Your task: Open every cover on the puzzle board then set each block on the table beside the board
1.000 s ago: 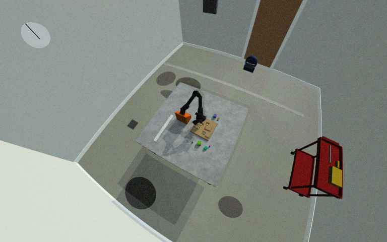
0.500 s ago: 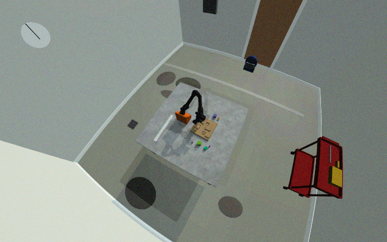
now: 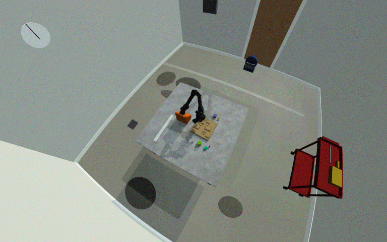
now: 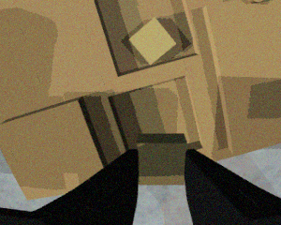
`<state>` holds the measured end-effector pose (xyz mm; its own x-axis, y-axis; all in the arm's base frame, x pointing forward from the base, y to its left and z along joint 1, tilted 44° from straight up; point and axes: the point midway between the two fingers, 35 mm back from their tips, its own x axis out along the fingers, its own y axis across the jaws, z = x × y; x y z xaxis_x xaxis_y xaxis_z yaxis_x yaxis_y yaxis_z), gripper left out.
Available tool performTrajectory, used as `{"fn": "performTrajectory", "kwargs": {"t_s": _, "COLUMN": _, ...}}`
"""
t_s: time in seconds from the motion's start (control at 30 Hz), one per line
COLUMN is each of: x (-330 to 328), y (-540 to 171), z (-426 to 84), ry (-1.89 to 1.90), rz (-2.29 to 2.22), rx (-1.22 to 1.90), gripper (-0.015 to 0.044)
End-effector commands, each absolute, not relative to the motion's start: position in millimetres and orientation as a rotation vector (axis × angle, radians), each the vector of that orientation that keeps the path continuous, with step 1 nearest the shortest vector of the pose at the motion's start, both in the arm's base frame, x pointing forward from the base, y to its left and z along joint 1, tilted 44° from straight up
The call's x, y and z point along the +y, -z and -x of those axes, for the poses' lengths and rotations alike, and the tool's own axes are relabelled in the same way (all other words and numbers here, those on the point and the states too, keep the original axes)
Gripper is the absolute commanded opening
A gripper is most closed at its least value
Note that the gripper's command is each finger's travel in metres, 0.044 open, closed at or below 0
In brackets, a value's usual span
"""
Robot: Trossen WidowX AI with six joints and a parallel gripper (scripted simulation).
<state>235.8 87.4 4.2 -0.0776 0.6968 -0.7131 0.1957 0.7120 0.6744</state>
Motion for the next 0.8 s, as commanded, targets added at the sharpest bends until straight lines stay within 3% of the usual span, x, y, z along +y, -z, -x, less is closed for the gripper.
{"fn": "performTrajectory", "kwargs": {"t_s": 0.0, "x": 81, "y": -11, "z": -238, "ry": -0.483, "rz": -0.725, "rx": 1.627, "gripper": 0.0080}}
{"fn": "performTrajectory", "kwargs": {"t_s": 0.77, "x": 85, "y": -51, "z": -256, "ry": -0.470, "rz": -0.712, "rx": 1.628, "gripper": 0.0080}}
